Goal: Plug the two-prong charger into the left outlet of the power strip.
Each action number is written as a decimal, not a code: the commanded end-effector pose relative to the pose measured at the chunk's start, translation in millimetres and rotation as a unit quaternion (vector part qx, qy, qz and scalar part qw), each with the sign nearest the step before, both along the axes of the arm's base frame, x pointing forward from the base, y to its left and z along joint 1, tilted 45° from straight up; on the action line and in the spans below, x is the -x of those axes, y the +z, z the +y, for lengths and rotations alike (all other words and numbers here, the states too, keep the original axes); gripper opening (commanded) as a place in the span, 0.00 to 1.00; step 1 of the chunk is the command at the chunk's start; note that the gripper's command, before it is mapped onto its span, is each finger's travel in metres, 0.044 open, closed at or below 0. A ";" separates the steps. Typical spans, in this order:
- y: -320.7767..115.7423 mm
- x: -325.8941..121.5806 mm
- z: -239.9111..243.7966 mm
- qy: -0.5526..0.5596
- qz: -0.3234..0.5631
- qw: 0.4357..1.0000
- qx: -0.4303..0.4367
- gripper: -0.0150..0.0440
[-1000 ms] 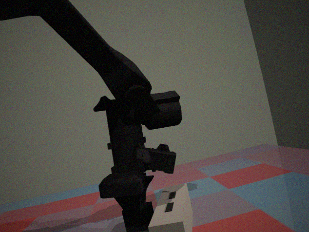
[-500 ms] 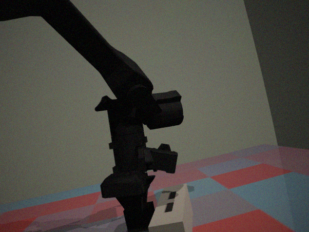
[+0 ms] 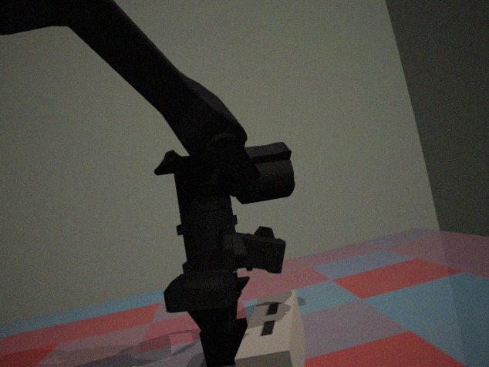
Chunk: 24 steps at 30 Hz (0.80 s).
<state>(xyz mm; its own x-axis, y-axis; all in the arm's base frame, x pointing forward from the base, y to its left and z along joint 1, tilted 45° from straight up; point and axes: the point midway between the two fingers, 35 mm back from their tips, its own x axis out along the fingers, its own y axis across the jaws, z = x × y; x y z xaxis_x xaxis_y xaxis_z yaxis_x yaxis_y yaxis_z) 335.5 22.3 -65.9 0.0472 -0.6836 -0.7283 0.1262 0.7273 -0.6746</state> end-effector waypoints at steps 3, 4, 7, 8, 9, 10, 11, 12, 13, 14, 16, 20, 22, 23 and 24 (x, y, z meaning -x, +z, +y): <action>0.8 -2.4 -0.5 0.002 0.001 1.000 0.002 0.25; 0.9 -2.8 -0.5 0.002 0.001 1.000 0.002 0.25; 1.1 -3.7 -0.5 0.002 0.001 1.000 0.002 0.25; 1.1 -4.1 -0.5 0.002 0.001 1.000 0.002 0.25; 1.2 -4.4 -0.5 0.002 0.001 1.000 0.002 0.25; 1.3 -4.7 -0.5 0.002 0.001 1.000 0.002 0.25; 1.3 -5.0 -0.5 0.002 0.001 1.000 0.002 0.25; 1.4 -5.3 -0.5 0.002 0.001 1.000 0.002 0.25; 1.5 -5.7 -0.5 0.002 0.001 1.000 0.002 0.25; 1.6 -6.0 -0.4 0.002 0.001 1.000 0.002 0.25; 1.8 -6.7 -0.4 0.002 0.001 1.000 0.002 0.25; 2.1 -7.7 -0.4 0.002 0.001 1.000 0.002 0.25; 2.2 -8.4 -0.4 0.002 0.001 1.000 0.002 0.25; 2.3 -8.8 -0.4 0.002 0.001 1.000 0.002 0.25; 2.4 -9.2 -0.4 0.002 0.001 1.000 0.002 0.25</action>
